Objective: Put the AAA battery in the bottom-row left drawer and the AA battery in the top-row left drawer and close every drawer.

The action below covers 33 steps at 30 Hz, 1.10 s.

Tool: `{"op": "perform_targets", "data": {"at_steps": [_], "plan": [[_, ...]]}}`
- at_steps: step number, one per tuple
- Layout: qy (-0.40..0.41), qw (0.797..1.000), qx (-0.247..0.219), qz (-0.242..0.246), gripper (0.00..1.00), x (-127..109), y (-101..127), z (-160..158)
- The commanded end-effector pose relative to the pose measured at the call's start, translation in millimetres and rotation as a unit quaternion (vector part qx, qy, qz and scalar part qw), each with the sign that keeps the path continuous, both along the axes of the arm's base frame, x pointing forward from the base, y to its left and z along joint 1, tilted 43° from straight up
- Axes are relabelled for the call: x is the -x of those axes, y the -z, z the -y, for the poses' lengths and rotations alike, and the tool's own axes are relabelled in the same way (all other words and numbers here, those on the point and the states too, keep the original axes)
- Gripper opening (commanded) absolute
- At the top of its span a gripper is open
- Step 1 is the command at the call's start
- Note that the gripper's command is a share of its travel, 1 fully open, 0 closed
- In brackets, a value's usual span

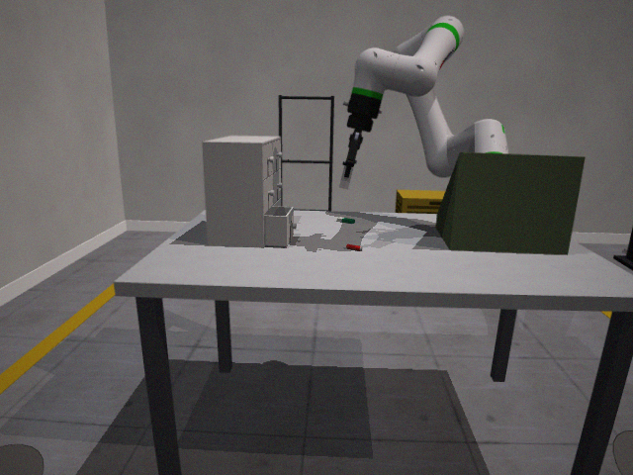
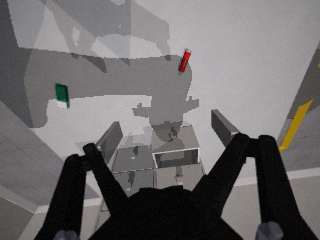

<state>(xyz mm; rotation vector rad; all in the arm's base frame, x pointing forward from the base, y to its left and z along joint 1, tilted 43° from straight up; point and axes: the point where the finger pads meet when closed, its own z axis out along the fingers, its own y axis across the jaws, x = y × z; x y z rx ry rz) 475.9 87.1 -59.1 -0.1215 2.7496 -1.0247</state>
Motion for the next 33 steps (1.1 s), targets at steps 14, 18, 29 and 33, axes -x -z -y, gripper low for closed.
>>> {"op": "perform_targets", "data": {"at_steps": [14, 18, 29, 33], "plan": [[0.072, 0.994, 0.021, -0.076, 1.0, -9.5, -9.7, 3.5], [0.072, 0.994, 0.021, -0.076, 1.0, -9.5, -9.7, 3.5], [0.074, 0.994, 0.021, -0.075, 1.0, -9.4, -9.8, 3.4], [0.089, 0.994, 0.019, -0.061, 1.0, -8.2, -10.2, 2.4]]}}
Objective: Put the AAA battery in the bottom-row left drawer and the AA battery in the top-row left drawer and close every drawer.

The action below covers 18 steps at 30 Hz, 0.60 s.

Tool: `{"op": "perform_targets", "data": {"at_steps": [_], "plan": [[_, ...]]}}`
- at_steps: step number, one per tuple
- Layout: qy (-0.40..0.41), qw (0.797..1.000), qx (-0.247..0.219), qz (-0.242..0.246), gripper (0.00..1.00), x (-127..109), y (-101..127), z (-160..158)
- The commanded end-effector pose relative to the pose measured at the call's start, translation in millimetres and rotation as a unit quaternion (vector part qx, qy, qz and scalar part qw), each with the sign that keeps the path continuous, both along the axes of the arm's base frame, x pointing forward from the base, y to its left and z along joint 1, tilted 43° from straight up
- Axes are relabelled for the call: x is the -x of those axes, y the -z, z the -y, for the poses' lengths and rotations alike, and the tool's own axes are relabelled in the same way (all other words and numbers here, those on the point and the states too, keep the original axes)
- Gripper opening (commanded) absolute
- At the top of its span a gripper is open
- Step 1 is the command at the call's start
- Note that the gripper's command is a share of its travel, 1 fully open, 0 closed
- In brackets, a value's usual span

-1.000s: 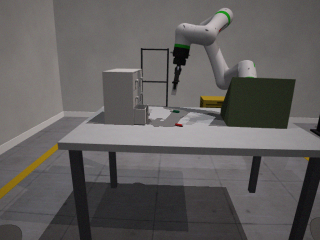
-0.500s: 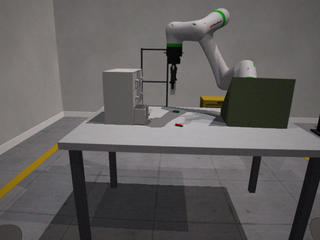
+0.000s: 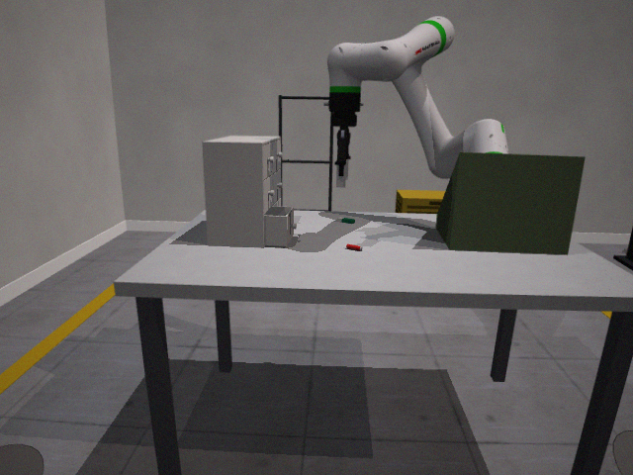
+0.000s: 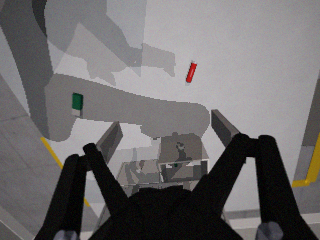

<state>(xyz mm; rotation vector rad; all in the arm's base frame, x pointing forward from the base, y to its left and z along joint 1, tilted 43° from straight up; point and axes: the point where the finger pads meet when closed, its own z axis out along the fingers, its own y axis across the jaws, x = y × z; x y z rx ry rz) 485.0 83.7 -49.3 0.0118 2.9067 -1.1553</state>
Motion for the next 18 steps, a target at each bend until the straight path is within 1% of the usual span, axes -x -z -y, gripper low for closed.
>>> {"op": "perform_targets", "data": {"at_steps": [1, 4, 6, 10, 11, 13, 14, 18], "plan": [[0.019, 1.0, 0.0, 0.019, 1.0, 1.4, -0.6, -1.5], [0.053, 0.997, -0.001, 0.05, 1.0, 4.0, -1.4, -3.6], [0.084, 0.993, -0.001, 0.08, 1.0, 6.6, -2.2, -5.5], [0.162, 0.975, -0.003, 0.153, 1.0, 13.5, -4.3, -10.8], [0.174, 0.971, -0.003, 0.164, 1.0, 15.6, -5.0, -12.4], [0.174, 0.971, -0.003, 0.164, 1.0, 15.6, -5.0, -12.4], [0.215, 0.956, -0.004, 0.202, 1.0, 17.8, -5.7, -14.0], [0.268, 0.931, -0.006, 0.247, 1.0, 28.1, -8.7, -21.3]]}}
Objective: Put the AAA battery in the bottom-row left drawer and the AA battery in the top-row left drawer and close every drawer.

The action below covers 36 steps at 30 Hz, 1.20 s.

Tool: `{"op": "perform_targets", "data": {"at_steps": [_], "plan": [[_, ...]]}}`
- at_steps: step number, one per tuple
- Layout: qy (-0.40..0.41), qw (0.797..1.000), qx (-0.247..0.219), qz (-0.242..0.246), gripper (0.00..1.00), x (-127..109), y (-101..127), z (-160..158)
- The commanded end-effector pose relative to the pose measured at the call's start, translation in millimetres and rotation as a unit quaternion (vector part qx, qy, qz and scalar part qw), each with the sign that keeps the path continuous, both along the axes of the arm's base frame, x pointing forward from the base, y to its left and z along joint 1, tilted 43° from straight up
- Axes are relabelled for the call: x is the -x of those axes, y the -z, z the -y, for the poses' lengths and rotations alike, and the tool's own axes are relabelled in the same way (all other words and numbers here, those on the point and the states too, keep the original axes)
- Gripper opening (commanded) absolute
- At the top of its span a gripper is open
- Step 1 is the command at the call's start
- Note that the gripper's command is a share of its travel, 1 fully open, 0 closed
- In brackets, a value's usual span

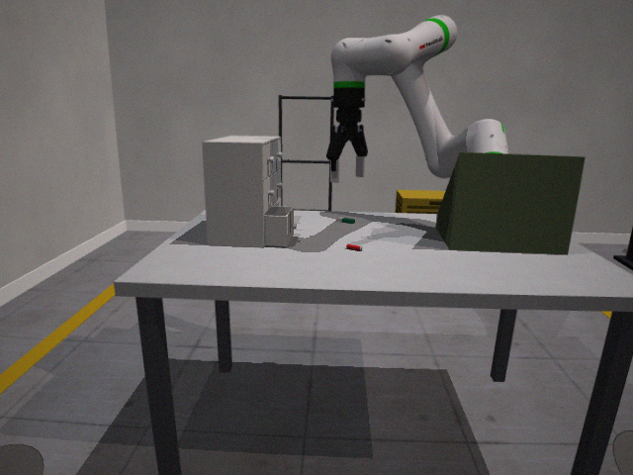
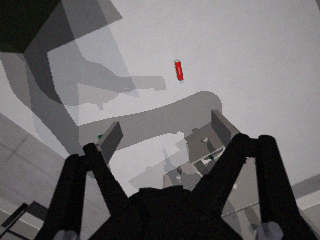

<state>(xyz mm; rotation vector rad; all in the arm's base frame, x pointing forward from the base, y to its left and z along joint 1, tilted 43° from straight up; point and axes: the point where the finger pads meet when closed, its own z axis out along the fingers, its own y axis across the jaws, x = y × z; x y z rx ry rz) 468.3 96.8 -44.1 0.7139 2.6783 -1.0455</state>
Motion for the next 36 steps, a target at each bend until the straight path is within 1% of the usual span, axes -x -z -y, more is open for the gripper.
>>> {"op": "perform_targets", "data": {"at_steps": [1, 5, 10, 12, 13, 16, 19, 23, 27, 29, 30, 33, 36], "plan": [[0.099, 0.99, 0.003, 0.098, 1.0, 14.3, -4.3, -10.0], [0.158, 0.976, 0.001, 0.148, 1.0, 26.2, -7.7, -17.7], [0.231, 0.95, -0.001, 0.208, 1.0, 41.6, -12.1, -26.9], [0.231, 0.95, -0.001, 0.208, 1.0, 41.6, -12.1, -26.9], [0.272, 0.931, -0.002, 0.244, 1.0, 44.6, -12.9, -28.6], [0.31, 0.91, -0.003, 0.275, 1.0, 53.2, -15.2, -33.2], [0.351, 0.884, -0.003, 0.308, 1.0, 60.8, -17.2, -37.0], [0.403, 0.845, -0.003, 0.351, 1.0, 68.9, -19.4, -41.0], [0.453, 0.801, -0.003, 0.392, 1.0, 74.5, -20.8, -43.5], [0.453, 0.801, -0.003, 0.392, 1.0, 74.5, -20.8, -43.5], [0.488, 0.764, -0.002, 0.422, 1.0, 75.4, -21.1, -44.0], [0.518, 0.729, -0.001, 0.448, 1.0, 77.4, -21.6, -44.8], [0.549, 0.687, -0.001, 0.476, 1.0, 78.2, -21.8, -45.2]]}}
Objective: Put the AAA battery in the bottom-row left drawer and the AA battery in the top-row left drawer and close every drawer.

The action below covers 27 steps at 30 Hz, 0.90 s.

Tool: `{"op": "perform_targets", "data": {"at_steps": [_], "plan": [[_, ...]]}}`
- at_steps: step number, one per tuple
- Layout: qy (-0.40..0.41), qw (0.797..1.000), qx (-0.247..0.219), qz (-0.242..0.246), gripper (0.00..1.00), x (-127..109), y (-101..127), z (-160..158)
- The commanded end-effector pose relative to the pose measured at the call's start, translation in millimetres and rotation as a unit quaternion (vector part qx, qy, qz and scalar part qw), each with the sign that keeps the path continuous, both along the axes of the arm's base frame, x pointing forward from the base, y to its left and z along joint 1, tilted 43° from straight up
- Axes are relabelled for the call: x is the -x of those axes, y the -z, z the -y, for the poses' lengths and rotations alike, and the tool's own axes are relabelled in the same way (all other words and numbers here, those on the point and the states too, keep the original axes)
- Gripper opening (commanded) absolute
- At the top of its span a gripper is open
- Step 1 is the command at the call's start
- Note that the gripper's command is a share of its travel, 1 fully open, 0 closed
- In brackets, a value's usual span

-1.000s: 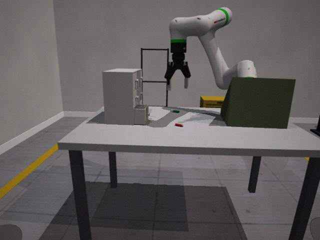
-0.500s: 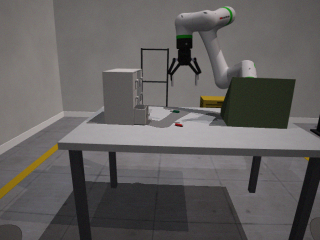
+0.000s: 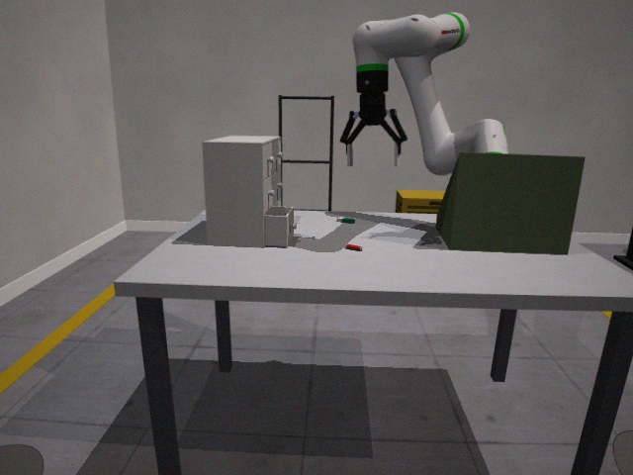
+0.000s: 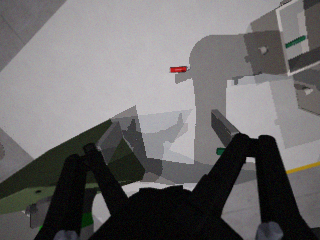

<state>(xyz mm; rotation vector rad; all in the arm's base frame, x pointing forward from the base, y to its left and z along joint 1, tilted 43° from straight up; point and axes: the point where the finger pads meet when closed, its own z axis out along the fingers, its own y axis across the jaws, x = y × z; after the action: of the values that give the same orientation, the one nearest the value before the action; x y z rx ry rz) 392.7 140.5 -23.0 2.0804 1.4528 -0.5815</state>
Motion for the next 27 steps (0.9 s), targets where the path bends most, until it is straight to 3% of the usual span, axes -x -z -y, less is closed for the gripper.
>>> {"op": "perform_targets", "data": {"at_steps": [1, 8, 10, 11, 17, 24, 27], "plan": [[0.1, 0.99, 0.008, 0.096, 1.0, 2.7, -0.8, -1.6], [0.202, 0.962, 0.013, 0.186, 1.0, 1.9, -0.3, -1.0], [0.202, 0.962, 0.013, 0.186, 1.0, 1.9, -0.3, -1.0], [0.243, 0.944, 0.015, 0.224, 1.0, 1.3, 0.1, -0.6], [0.307, 0.902, 0.011, 0.304, 1.0, -6.5, 5.6, 4.6], [0.337, 0.845, -0.021, 0.415, 1.0, -26.0, 19.3, 17.4], [0.335, 0.838, -0.029, 0.43, 1.0, -29.6, 21.6, 19.7]]}}
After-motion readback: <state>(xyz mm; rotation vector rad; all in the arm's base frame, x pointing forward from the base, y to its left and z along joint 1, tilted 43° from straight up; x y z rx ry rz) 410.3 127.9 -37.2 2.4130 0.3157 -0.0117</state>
